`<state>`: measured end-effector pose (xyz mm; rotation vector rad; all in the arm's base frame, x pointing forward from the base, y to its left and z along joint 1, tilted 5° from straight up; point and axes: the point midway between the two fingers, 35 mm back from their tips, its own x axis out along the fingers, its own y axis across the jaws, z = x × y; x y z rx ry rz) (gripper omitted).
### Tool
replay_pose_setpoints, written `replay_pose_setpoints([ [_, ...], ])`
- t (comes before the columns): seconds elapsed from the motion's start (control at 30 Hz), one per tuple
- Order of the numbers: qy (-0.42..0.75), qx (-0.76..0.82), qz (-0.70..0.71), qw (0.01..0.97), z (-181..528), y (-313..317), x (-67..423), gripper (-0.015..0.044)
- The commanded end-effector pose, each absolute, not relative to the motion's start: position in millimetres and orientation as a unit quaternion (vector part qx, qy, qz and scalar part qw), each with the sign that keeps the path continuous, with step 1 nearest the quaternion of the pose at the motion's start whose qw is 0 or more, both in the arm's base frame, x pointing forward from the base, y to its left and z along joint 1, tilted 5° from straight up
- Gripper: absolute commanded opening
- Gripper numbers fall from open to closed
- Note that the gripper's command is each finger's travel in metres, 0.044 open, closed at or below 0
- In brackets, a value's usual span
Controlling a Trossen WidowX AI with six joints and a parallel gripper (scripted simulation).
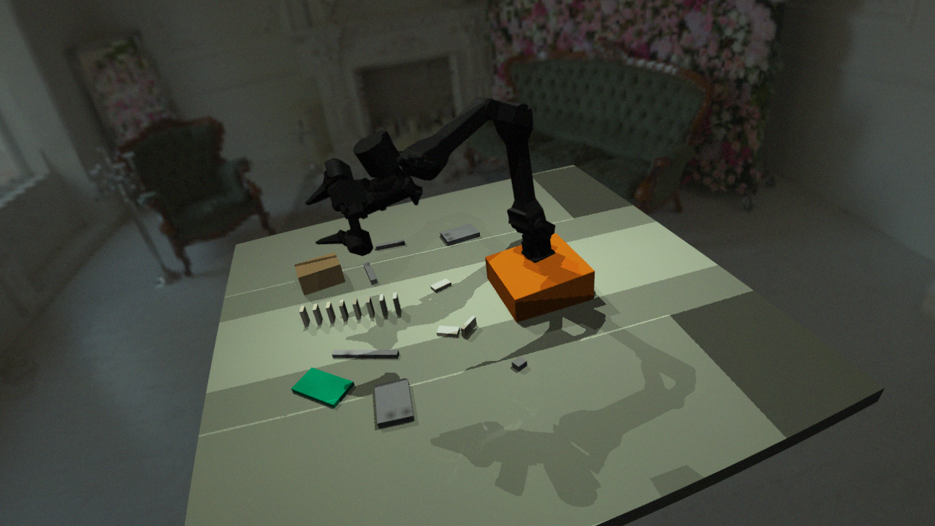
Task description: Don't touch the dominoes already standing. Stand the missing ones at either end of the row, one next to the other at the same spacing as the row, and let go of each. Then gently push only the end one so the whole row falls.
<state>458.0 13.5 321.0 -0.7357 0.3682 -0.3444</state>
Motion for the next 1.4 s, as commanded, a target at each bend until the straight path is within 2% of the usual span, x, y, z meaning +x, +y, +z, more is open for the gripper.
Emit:
replay_pose_setpoints([
  [0.0,0.182,-0.357,-0.165,0.901,318.8,11.8,458.0,0.0426],
  [0.17,0.286,-0.364,-0.127,0.877,258.0,-31.7,446.6,0.0440],
  [0.33,0.409,-0.333,-0.080,0.846,189.7,-76.4,411.7,0.0440],
  [0.57,0.565,-0.222,-0.015,0.795,110.1,-114.5,332.0,0.0440],
  [0.8,0.669,-0.064,0.035,0.740,64.5,-115.7,247.2,0.0440],
  [1.13,0.671,-0.059,0.036,0.738,62.4,-116.1,246.5,0.0440],
  [1.37,0.671,-0.059,0.036,0.738,4.6,-117.7,252.3,0.0440],
])
